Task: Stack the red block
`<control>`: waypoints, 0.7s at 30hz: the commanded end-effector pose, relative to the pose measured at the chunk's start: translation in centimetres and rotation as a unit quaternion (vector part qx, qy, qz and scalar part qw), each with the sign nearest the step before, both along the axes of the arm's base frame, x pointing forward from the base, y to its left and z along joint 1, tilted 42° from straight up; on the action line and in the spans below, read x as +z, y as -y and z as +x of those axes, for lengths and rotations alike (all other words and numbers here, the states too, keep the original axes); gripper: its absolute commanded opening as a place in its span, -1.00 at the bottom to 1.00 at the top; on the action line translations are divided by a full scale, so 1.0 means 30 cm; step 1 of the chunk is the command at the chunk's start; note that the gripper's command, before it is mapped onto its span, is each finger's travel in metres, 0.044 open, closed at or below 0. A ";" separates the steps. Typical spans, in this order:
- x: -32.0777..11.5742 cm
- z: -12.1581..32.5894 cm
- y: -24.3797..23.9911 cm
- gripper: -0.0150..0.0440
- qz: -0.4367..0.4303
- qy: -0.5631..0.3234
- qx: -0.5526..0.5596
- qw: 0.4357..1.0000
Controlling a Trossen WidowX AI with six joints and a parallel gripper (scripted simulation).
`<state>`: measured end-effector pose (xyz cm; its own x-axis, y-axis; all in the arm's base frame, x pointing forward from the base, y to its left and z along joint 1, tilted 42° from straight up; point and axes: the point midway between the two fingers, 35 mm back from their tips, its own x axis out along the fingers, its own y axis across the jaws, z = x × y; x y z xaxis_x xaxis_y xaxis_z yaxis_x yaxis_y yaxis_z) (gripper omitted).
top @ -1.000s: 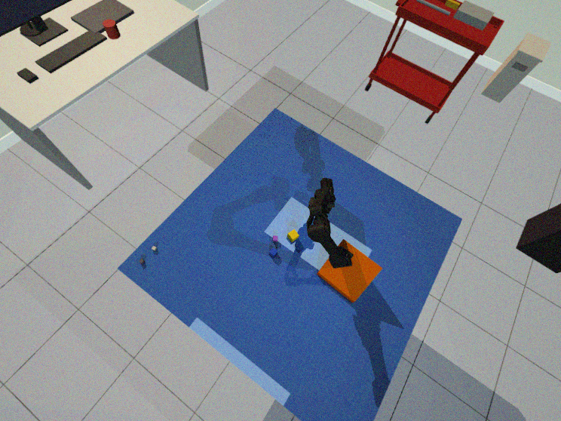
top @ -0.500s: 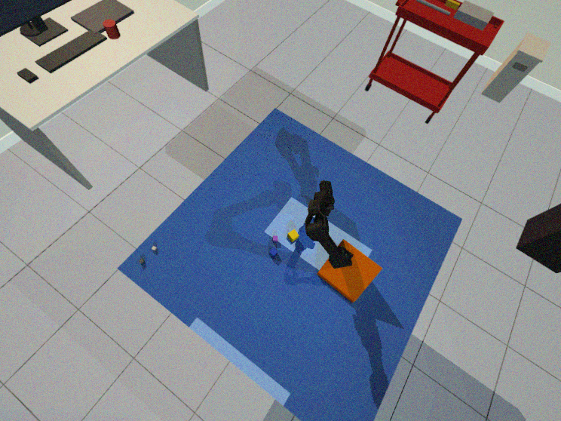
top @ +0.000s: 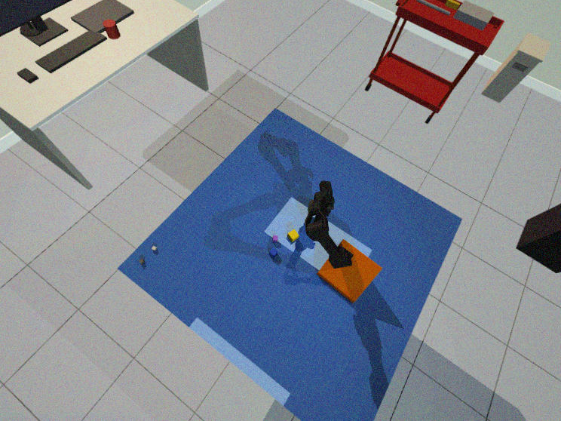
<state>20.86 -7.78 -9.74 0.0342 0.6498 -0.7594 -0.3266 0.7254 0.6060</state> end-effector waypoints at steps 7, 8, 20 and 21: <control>-0.001 -0.003 -0.008 -0.49 0.004 -0.002 -0.003 1.000; -0.001 -0.003 -0.008 -0.49 0.004 -0.002 -0.003 1.000; 0.001 -0.001 -0.002 0.22 0.001 -0.001 -0.001 1.000; 0.001 -0.001 -0.002 0.31 0.001 -0.001 -0.001 1.000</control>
